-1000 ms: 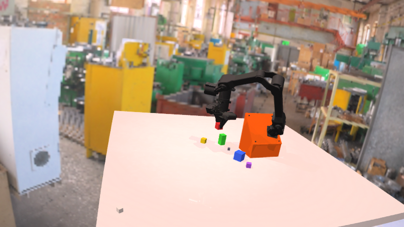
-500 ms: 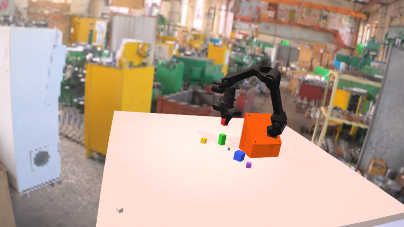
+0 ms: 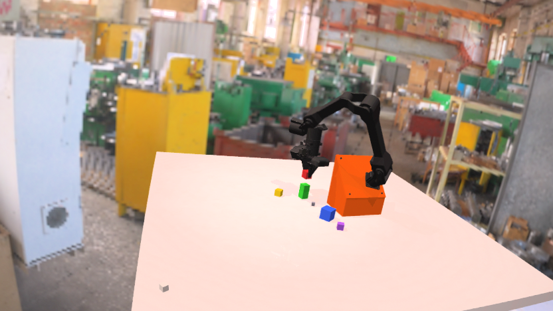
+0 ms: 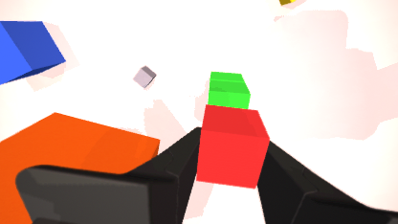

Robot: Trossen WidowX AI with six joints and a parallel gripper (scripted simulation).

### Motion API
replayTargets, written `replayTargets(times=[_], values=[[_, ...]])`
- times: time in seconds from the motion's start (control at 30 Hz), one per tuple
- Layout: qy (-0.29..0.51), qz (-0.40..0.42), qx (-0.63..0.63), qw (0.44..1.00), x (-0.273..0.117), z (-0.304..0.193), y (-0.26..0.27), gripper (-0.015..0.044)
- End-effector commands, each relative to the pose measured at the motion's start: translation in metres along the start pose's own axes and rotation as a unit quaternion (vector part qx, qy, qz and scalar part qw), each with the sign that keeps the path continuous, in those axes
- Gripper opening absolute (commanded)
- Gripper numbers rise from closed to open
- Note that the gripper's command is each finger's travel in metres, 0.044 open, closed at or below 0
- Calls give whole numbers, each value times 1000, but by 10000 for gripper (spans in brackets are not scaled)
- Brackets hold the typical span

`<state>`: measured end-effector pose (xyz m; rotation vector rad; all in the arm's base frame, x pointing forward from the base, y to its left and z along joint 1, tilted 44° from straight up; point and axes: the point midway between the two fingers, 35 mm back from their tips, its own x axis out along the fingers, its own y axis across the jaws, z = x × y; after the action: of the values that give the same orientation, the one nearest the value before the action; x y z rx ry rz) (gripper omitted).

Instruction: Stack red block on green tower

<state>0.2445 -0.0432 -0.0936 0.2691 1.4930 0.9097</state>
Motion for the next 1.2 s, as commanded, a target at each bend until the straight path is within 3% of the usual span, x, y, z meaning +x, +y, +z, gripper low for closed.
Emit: replayTargets(times=[0.0,1.17], values=[[-1,4,2,1000,16,0,1,0],[-1,5,2,1000,28,0,1,0]])
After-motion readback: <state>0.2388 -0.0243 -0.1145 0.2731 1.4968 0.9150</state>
